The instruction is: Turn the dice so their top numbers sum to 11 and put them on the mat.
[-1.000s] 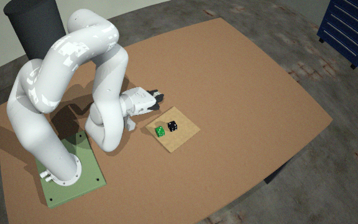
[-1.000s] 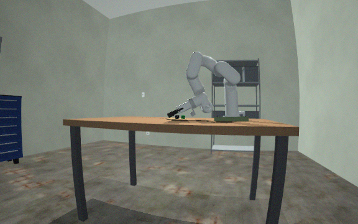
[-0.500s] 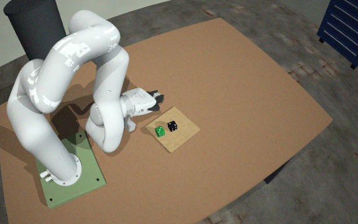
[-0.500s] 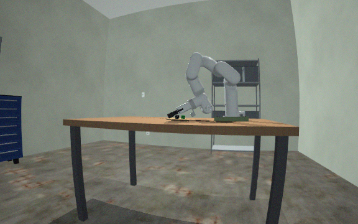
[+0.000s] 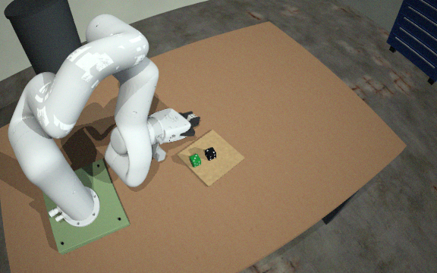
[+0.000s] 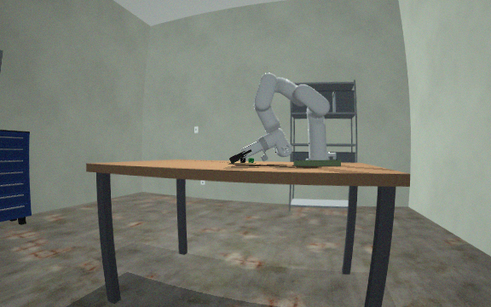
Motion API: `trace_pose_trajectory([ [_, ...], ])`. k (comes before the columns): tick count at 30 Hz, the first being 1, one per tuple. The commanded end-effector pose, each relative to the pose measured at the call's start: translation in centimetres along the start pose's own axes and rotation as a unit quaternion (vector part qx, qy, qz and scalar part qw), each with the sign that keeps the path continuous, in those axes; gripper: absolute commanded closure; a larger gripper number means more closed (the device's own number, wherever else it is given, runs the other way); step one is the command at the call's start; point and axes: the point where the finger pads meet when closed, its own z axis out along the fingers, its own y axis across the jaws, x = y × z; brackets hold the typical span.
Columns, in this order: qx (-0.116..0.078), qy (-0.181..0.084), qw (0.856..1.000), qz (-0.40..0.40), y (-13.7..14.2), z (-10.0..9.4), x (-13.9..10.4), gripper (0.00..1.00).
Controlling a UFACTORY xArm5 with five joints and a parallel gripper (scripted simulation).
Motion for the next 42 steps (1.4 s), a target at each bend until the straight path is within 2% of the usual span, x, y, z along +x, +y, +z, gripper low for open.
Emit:
trace_pose_trajectory([
  [1, 0.000, -0.001, 1.000, 0.000, 0.00, 0.01, -0.06, 0.79],
  [32, 0.000, -0.001, 1.000, 0.000, 0.00, 0.01, -0.06, 0.79],
  [33, 0.000, -0.001, 1.000, 0.000, 0.00, 0.01, -0.06, 0.75],
  [35, 0.000, -0.001, 1.000, 0.000, 0.00, 0.01, -0.06, 0.75],
  [36, 0.000, -0.001, 1.000, 0.000, 0.00, 0.01, -0.06, 0.71],
  [38, 0.000, -0.001, 1.000, 0.000, 0.00, 0.01, -0.06, 0.71],
  [39, 0.000, -0.001, 1.000, 0.000, 0.00, 0.01, -0.06, 0.67],
  [42, 0.000, -0.001, 1.000, 0.000, 0.00, 0.01, -0.06, 0.67],
])
